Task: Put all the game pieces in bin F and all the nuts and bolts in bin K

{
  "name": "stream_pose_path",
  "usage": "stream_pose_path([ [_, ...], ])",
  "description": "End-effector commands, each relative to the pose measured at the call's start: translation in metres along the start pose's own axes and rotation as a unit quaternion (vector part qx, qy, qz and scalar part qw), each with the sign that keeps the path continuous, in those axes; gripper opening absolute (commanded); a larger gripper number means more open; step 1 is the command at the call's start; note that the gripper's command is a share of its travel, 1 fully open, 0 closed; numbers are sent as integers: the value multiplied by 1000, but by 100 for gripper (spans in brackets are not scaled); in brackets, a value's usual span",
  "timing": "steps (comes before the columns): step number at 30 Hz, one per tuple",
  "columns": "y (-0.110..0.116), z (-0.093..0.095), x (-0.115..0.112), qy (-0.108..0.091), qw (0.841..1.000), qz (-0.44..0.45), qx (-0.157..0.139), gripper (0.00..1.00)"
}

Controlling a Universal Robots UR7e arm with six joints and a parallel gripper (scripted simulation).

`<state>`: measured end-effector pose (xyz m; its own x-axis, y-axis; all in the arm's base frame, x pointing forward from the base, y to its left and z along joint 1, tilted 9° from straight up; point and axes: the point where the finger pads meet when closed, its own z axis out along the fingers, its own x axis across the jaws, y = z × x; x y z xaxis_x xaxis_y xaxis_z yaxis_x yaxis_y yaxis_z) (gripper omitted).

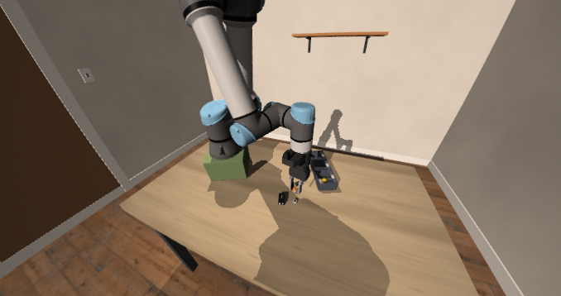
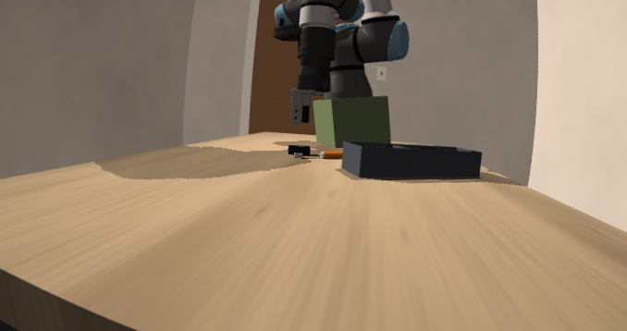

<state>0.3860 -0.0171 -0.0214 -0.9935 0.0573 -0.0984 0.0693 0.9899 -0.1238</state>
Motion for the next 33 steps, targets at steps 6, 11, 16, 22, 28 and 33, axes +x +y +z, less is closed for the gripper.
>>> stream_pose_path([
  [6, 0, 8, 0, -1, 1000, 0, 0, 64],
  [11, 0, 24, 0, -1, 1000, 0, 0, 64],
  [16, 0, 44, 0, -1, 1000, 0, 0, 64],
  [22, 0, 56, -1, -1, 1000, 0, 0, 64],
  [28, 0, 57, -1, -1, 1000, 0, 0, 64],
  [33, 0, 64, -1, -1, 1000, 0, 0, 64],
])
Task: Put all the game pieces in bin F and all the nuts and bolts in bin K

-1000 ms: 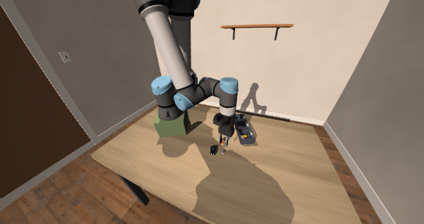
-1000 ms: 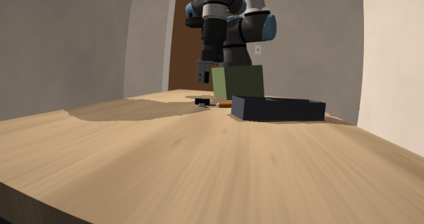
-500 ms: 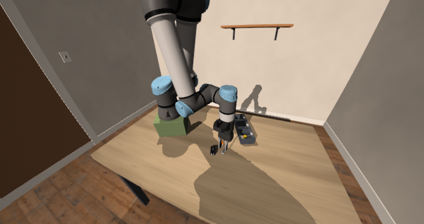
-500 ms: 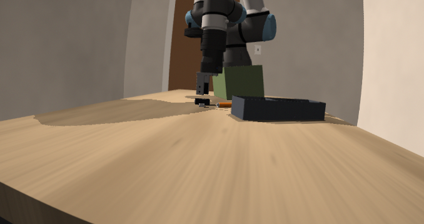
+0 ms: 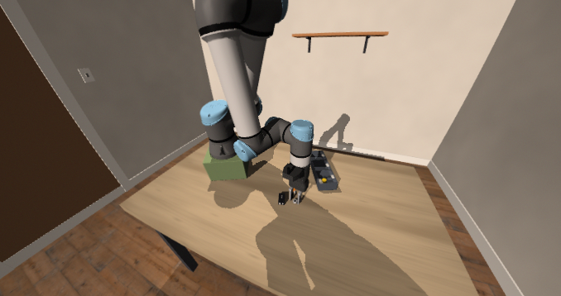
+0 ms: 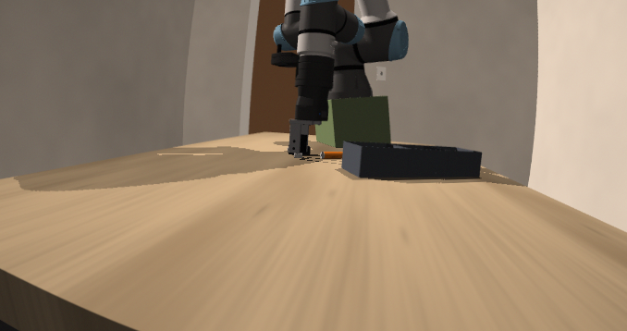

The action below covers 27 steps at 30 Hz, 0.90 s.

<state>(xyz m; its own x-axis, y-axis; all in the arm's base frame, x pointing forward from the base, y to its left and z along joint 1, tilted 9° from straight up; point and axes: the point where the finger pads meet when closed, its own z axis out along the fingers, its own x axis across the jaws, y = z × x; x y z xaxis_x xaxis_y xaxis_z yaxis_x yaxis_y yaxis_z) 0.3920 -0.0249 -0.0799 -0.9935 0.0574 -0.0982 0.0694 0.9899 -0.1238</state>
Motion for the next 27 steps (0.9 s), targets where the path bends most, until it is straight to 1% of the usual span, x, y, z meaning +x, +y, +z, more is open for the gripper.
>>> stream_pose_path([
  [1, 0, 6, 0, -1, 1000, 0, 0, 64],
  [3, 0, 9, 0, -1, 1000, 0, 0, 64],
  [17, 0, 9, 0, -1, 1000, 0, 0, 64],
  [18, 0, 9, 0, -1, 1000, 0, 0, 34],
  [27, 0, 9, 0, -1, 1000, 0, 0, 34],
])
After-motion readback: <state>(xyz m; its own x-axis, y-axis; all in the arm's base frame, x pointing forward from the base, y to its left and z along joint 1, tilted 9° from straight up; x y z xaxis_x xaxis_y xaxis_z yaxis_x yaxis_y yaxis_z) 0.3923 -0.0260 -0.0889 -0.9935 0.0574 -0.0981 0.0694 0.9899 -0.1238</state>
